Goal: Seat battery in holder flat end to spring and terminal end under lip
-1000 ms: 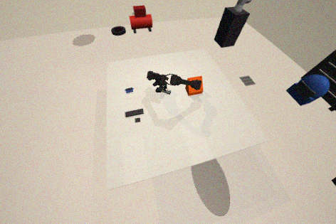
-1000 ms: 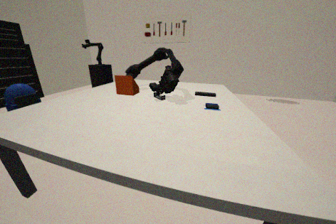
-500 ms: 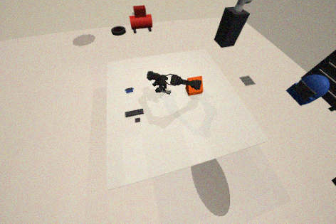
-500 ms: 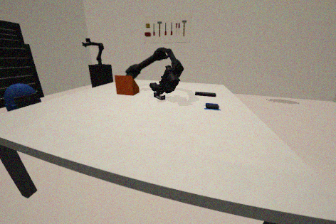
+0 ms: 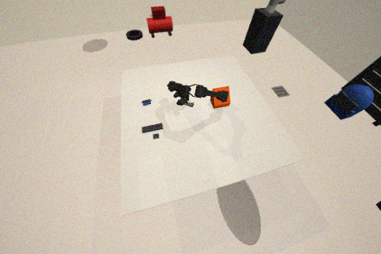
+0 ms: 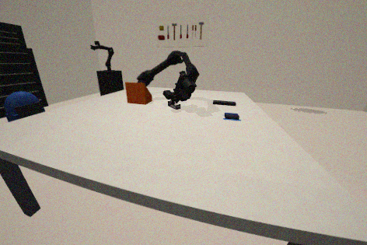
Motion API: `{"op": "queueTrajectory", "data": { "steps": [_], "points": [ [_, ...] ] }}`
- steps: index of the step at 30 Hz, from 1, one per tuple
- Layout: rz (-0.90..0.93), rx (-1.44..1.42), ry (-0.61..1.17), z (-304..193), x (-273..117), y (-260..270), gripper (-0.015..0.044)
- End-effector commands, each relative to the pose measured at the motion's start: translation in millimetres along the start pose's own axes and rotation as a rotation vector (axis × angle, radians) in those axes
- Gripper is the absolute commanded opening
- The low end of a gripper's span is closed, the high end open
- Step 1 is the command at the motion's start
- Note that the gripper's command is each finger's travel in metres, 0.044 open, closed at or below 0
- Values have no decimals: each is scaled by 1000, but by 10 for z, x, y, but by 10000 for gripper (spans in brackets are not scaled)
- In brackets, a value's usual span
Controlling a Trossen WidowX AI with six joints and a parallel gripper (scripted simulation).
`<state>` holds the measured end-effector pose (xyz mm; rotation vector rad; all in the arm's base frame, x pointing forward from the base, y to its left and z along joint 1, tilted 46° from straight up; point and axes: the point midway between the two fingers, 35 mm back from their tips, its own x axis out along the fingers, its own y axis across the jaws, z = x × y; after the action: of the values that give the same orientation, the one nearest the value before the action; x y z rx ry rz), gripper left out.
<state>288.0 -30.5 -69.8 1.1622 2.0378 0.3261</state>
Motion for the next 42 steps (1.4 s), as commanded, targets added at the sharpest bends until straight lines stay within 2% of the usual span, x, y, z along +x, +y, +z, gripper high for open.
{"op": "queueTrajectory", "data": {
  "steps": [1, 42],
  "points": [
    [1, -3, -29, 32, 8, 0, 75],
    [-24, 15, -211, -4, 89, 6, 75]
  ]
}}
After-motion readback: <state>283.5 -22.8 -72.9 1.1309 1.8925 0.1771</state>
